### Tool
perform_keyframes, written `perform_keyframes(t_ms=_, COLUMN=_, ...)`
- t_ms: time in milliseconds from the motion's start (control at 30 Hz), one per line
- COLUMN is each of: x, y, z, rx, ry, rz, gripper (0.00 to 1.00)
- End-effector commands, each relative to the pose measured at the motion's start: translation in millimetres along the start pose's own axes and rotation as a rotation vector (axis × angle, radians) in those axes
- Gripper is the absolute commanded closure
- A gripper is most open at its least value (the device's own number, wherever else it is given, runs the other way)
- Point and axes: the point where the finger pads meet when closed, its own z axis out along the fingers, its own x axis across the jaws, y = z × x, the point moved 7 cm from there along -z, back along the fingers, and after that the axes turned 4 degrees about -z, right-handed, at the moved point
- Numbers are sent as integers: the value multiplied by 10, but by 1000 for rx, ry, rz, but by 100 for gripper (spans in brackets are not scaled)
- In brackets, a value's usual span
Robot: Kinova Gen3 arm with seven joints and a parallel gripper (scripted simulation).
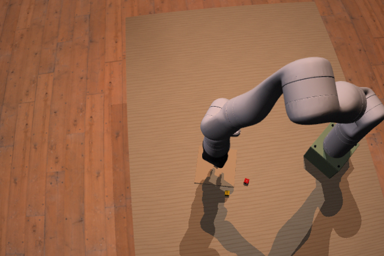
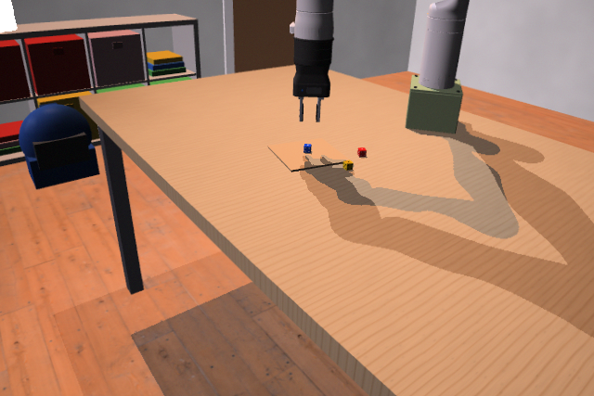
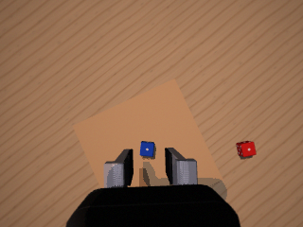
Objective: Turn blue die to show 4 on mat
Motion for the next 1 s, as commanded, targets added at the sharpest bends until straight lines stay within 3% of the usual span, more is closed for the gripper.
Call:
perform_keyframes(t_ms=0, x=-3, y=-1, z=8, rx=0, ry=0, rz=1, gripper=36)
perform_keyframes(t_ms=967, x=-3, y=-2, z=337, rx=0, ry=0, rz=1, gripper=36)
